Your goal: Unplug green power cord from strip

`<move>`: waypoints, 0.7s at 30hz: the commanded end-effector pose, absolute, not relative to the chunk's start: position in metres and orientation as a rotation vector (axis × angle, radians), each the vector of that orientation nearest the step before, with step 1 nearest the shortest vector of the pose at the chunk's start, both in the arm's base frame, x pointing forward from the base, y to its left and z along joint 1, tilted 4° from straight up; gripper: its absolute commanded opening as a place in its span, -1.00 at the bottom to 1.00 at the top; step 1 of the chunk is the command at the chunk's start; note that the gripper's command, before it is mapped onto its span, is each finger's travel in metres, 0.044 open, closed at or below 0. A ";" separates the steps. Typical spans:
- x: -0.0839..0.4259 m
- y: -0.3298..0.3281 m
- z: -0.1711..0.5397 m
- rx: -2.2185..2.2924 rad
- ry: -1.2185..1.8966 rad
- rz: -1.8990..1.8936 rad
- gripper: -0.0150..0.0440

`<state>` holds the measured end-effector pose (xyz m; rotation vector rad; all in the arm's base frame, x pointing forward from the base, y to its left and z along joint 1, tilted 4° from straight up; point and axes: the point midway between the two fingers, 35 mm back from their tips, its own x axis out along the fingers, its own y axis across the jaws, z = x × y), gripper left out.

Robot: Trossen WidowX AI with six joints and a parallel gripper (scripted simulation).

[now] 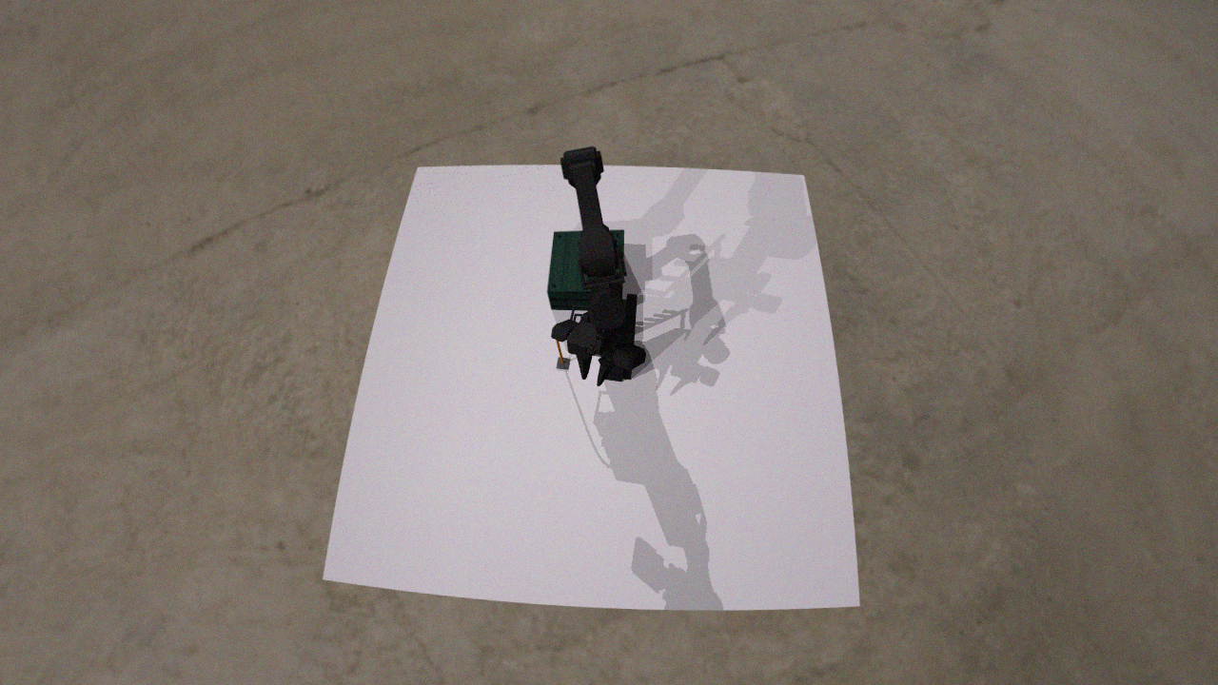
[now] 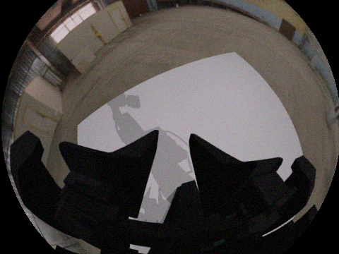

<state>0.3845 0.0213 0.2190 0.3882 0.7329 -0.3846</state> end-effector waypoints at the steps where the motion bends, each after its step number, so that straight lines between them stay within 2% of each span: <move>1: 0.351 -0.025 0.191 0.658 0.889 -0.635 0.05; 10: 0.254 -0.076 0.167 1.220 1.067 -1.283 0.05; 21: 0.249 -0.077 0.167 1.246 1.071 -1.317 0.05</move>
